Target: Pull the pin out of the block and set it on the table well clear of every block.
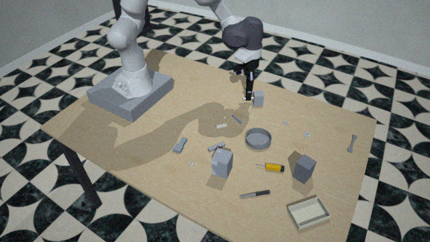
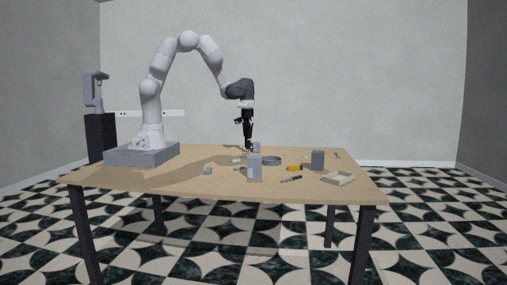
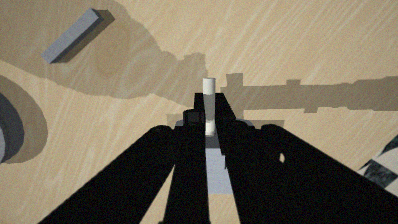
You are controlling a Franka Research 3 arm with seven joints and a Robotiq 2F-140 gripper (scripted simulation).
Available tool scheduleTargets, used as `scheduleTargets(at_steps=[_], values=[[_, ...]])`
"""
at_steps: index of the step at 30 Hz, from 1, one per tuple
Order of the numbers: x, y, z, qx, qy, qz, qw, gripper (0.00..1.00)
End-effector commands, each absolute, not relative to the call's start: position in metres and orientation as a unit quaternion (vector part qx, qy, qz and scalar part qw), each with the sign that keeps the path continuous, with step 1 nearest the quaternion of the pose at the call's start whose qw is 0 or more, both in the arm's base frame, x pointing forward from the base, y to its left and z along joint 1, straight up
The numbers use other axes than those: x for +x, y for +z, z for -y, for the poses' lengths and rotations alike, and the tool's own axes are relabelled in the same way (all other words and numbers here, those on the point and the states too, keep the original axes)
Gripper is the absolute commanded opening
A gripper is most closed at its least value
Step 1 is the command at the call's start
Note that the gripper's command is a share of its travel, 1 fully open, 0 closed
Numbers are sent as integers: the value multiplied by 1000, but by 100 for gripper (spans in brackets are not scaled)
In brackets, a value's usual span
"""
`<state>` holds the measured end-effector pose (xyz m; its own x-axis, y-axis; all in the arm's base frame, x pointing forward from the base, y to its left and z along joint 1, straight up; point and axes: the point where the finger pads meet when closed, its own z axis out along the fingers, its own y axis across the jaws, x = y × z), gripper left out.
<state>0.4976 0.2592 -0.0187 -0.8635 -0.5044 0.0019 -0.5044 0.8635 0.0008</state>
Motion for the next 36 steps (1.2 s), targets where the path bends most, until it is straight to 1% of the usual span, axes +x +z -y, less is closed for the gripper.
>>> scheduleTargets(at_steps=[1,36], values=[[499,-18,-261,259,-1,966,-2,10],[491,-19,-256,260,-1,966,-2,10]])
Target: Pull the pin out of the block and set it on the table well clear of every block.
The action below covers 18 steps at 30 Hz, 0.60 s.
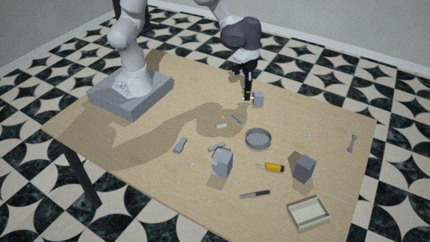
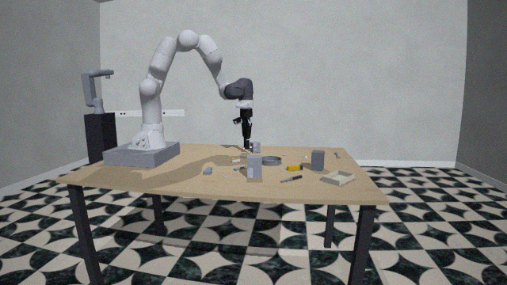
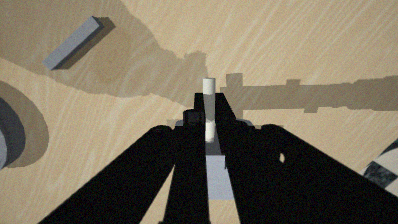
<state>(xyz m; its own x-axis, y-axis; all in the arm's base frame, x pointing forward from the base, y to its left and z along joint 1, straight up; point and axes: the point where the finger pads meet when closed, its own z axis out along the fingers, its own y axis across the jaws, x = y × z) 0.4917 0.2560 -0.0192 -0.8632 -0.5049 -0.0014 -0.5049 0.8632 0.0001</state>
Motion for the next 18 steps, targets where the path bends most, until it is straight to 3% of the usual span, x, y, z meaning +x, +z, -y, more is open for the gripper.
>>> scheduleTargets(at_steps=[1,18], values=[[491,-19,-256,-260,1,-966,2,10],[481,-21,-250,-259,0,-966,0,10]])
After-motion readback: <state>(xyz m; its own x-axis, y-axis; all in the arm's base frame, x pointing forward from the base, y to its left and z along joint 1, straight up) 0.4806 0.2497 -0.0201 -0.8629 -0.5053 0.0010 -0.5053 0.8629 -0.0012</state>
